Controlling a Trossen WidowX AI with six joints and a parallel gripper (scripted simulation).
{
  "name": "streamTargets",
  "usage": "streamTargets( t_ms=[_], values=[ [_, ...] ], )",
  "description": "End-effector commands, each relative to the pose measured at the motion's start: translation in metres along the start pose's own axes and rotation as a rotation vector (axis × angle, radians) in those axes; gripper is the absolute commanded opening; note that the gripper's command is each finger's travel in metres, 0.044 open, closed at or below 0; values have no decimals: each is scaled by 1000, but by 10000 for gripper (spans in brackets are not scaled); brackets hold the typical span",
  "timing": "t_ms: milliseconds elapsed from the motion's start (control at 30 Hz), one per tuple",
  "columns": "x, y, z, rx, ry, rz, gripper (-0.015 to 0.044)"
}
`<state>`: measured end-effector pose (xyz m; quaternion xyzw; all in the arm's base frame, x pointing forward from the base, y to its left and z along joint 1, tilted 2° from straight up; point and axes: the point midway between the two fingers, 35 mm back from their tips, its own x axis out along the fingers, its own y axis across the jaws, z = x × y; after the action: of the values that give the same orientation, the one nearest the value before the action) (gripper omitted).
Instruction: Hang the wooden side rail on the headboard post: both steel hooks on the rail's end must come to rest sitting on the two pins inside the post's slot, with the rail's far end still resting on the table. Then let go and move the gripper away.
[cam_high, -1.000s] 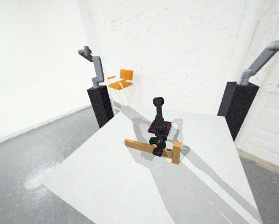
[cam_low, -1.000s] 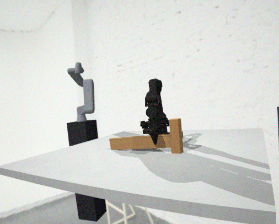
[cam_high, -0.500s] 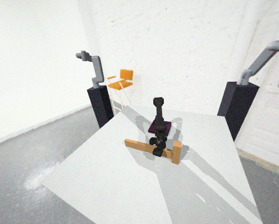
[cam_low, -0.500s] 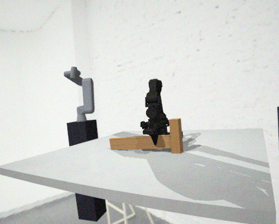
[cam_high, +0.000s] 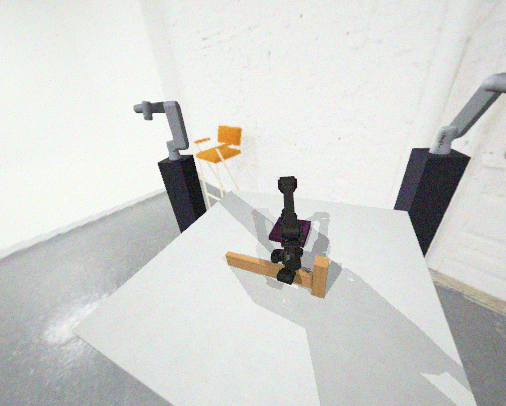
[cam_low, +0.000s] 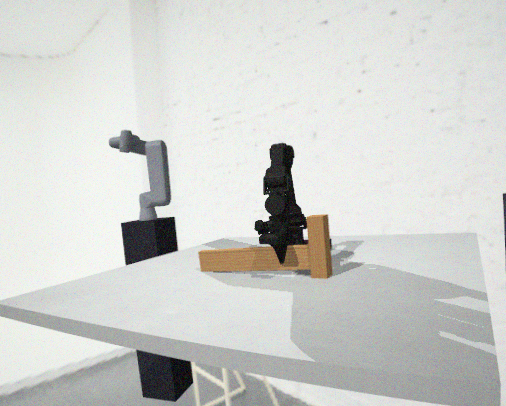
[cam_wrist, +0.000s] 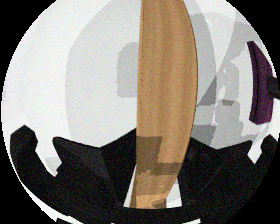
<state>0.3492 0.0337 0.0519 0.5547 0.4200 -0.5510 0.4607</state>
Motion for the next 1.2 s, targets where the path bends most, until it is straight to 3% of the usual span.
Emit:
streamTargets(
  t_ms=[0, 300, 700, 867, 1167],
  values=[
    [1, 1, -2, 2, 9, 2, 0],
    [2, 1, -2, 2, 9, 2, 0],
    [1, 0, 0, 0, 0, -1, 315],
    [-29, 0, 0, 1, 7, 1, 440],
    [-39, 0, 7, 2, 9, 2, 440]
  ],
)
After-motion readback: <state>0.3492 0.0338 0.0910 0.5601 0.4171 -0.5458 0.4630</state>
